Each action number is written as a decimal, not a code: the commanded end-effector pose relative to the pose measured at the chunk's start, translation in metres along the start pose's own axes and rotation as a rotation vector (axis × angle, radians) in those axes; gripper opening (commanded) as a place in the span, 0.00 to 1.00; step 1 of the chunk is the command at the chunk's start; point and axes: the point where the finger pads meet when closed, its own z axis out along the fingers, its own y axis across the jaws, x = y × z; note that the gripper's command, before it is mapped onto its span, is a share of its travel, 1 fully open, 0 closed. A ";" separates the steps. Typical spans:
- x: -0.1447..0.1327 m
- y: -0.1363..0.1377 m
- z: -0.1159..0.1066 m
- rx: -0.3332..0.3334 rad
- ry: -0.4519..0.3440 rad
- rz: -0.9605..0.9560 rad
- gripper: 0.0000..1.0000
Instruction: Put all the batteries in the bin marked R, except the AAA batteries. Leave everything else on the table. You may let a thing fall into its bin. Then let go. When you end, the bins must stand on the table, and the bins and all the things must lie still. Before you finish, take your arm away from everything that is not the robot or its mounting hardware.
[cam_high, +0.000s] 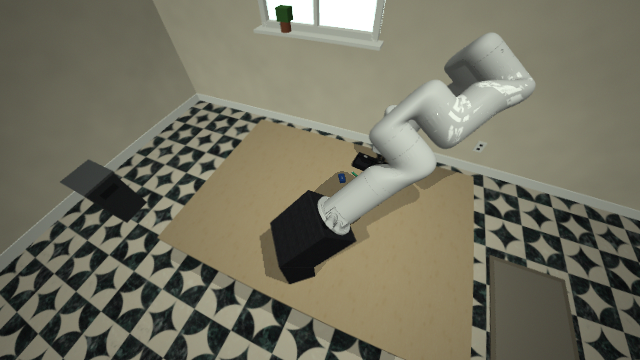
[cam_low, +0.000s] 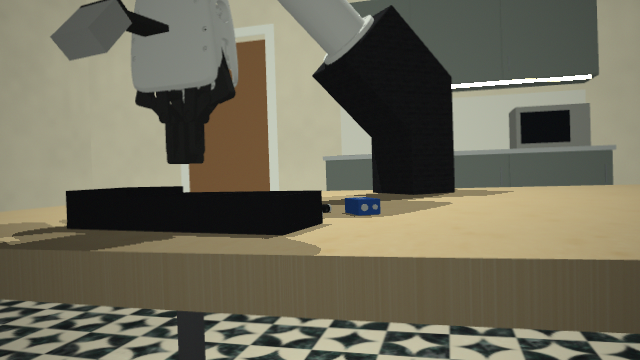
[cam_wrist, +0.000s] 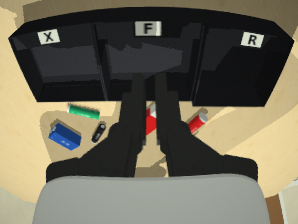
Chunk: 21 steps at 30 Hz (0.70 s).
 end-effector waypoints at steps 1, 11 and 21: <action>0.001 -0.001 0.010 0.001 0.002 0.000 0.07; 0.001 -0.001 0.037 0.001 0.002 0.000 0.07; 0.001 -0.001 0.047 0.001 0.002 0.000 0.07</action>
